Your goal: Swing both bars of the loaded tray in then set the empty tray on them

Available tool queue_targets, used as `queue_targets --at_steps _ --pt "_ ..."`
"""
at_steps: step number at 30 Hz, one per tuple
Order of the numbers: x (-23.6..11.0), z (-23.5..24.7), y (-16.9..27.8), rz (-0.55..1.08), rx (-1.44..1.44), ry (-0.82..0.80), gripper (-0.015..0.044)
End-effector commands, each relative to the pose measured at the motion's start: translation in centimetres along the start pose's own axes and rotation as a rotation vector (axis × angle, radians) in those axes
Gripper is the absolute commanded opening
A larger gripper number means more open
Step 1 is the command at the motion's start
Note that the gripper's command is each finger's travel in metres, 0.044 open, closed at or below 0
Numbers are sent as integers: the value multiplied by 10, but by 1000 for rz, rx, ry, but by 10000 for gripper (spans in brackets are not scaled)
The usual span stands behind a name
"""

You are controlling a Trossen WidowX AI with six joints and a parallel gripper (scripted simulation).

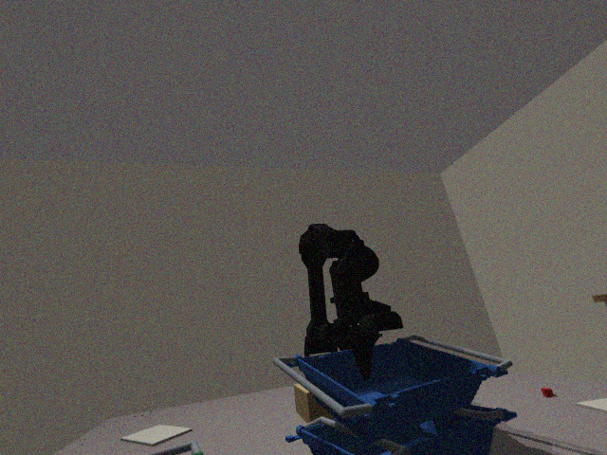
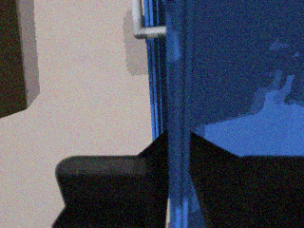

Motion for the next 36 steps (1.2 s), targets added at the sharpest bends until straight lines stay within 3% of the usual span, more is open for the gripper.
queue_targets --at_steps 1,36 --pt "5 2 0 0 -1 -13 0" --pt "14 5 0 0 -4 -30 0"
Point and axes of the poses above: the point midway between the two fingers, 35 mm back from their tips, its own x axis out along the fingers, its own z axis across the jaws, y = z × x, the point moved 8 cm from there along -x, back along the fingers, and after that the axes turned 2 degrees about x, right-handed, at the moved point
